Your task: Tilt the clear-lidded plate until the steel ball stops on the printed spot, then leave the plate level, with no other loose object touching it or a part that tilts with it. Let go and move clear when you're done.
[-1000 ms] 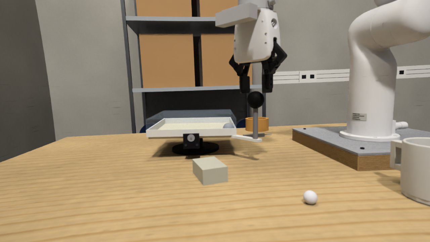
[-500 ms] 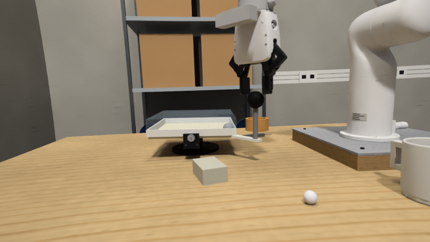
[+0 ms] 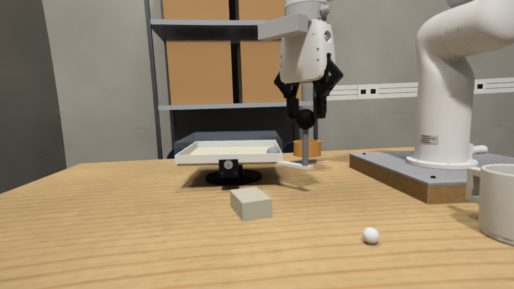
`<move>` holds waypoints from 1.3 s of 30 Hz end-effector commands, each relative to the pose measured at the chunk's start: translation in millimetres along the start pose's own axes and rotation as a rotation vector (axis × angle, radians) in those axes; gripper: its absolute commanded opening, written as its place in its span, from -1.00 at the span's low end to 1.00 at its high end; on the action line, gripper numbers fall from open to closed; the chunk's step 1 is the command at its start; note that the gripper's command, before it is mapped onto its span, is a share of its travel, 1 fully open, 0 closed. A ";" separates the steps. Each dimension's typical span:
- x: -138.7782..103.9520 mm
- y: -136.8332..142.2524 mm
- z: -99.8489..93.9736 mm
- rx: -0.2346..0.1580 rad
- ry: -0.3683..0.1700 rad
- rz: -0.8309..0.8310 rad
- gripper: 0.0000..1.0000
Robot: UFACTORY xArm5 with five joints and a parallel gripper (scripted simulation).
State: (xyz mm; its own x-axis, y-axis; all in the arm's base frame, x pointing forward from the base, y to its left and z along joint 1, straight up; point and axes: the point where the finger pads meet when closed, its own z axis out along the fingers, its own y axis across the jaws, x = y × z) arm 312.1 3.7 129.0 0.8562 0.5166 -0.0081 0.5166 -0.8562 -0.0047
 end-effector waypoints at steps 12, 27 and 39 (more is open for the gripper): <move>1.4 0.7 13.1 -0.002 0.003 0.000 0.24; 1.4 0.7 19.1 -0.002 0.003 0.000 0.24; 1.4 0.7 19.4 -0.002 0.003 0.000 0.24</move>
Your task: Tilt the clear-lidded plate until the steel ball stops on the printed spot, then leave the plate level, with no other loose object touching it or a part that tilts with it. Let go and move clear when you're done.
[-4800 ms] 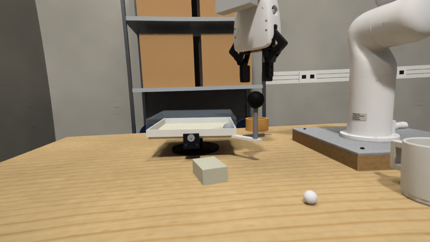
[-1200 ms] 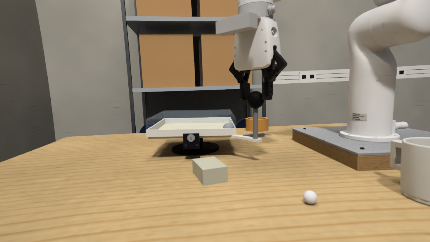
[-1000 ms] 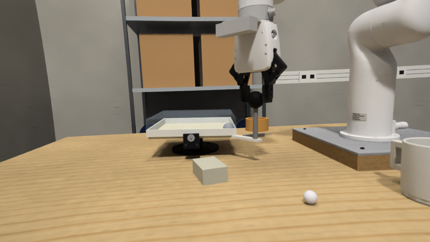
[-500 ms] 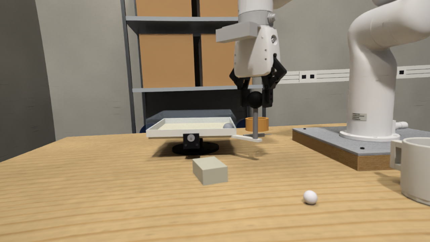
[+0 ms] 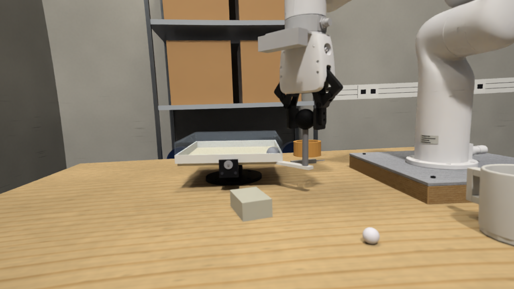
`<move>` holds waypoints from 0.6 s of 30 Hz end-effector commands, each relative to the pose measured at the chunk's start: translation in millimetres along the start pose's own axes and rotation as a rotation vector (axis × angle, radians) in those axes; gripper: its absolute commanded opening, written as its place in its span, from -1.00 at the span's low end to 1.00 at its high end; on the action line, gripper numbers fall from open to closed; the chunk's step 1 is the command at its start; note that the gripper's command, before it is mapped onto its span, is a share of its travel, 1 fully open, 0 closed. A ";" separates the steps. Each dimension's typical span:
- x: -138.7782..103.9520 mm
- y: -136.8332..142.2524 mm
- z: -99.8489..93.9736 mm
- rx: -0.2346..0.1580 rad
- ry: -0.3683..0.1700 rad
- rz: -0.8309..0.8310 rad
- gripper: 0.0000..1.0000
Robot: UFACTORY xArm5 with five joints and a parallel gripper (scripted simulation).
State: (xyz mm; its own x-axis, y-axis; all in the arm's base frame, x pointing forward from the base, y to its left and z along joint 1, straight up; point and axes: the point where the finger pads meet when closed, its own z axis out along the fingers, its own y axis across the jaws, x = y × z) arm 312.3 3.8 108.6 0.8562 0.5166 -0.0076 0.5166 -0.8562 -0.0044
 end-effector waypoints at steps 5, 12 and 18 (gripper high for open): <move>1.0 0.6 -1.0 -0.002 0.003 0.000 0.24; 1.0 0.6 -1.0 -0.002 0.003 0.000 -1.00; 1.0 0.6 -1.0 -0.002 0.003 0.000 -1.00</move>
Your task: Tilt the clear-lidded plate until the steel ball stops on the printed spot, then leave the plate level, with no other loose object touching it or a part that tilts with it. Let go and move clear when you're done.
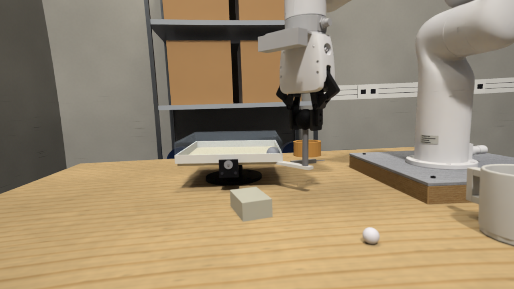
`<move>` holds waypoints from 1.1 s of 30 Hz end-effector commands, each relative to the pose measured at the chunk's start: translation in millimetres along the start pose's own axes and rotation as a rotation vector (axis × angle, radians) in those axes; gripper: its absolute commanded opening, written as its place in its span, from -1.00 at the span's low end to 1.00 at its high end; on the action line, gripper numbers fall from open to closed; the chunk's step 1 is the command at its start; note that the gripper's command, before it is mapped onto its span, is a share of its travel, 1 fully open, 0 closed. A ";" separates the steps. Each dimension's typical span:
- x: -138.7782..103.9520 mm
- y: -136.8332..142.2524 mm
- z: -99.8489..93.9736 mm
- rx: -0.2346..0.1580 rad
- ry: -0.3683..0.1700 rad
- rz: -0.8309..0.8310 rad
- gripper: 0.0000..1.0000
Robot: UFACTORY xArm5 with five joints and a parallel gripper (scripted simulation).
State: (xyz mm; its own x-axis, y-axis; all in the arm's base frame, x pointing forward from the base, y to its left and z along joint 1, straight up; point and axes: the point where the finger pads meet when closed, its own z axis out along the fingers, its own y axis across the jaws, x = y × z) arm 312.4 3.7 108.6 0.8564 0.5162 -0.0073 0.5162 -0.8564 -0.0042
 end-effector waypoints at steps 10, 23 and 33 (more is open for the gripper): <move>1.0 0.4 -1.1 -0.001 0.003 0.000 -1.00; 1.3 0.8 -0.9 -0.001 0.003 0.000 -1.00; 1.3 1.8 -3.4 -0.001 0.003 0.003 -1.00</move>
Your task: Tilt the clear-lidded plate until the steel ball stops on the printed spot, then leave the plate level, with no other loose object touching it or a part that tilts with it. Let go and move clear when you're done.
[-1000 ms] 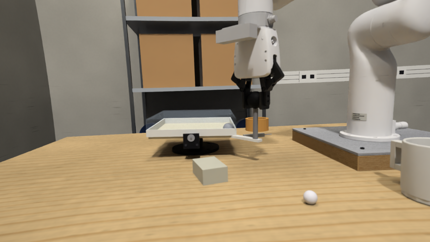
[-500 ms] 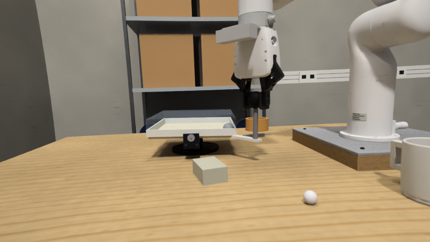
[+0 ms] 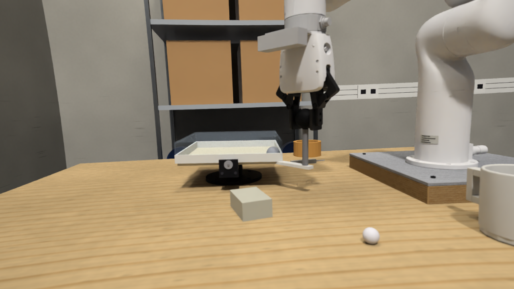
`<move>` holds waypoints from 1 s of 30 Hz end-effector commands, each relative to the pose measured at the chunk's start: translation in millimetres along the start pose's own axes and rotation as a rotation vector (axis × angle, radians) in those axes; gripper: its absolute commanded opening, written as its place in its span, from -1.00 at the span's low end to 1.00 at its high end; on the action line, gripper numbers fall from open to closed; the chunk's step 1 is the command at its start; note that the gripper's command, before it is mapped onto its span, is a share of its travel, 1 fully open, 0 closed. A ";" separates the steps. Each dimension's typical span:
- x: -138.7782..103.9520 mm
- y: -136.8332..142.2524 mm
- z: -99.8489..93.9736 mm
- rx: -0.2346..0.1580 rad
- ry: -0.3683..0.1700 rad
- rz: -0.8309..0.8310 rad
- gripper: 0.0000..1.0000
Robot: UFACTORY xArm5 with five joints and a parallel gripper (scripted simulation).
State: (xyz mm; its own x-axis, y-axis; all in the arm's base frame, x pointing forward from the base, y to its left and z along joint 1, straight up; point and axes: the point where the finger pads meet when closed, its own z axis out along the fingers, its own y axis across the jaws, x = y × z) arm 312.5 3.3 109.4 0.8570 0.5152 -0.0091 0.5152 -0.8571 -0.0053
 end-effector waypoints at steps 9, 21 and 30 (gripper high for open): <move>1.6 2.2 -4.4 -0.002 0.004 0.004 -1.00; 1.5 2.6 -5.3 -0.002 0.004 0.005 -1.00; 1.3 2.8 -5.7 -0.002 0.004 0.006 -1.00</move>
State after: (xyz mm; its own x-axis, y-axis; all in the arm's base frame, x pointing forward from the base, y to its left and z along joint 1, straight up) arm 313.6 1.8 113.6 0.8597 0.5108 -0.0086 0.5107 -0.8597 -0.0051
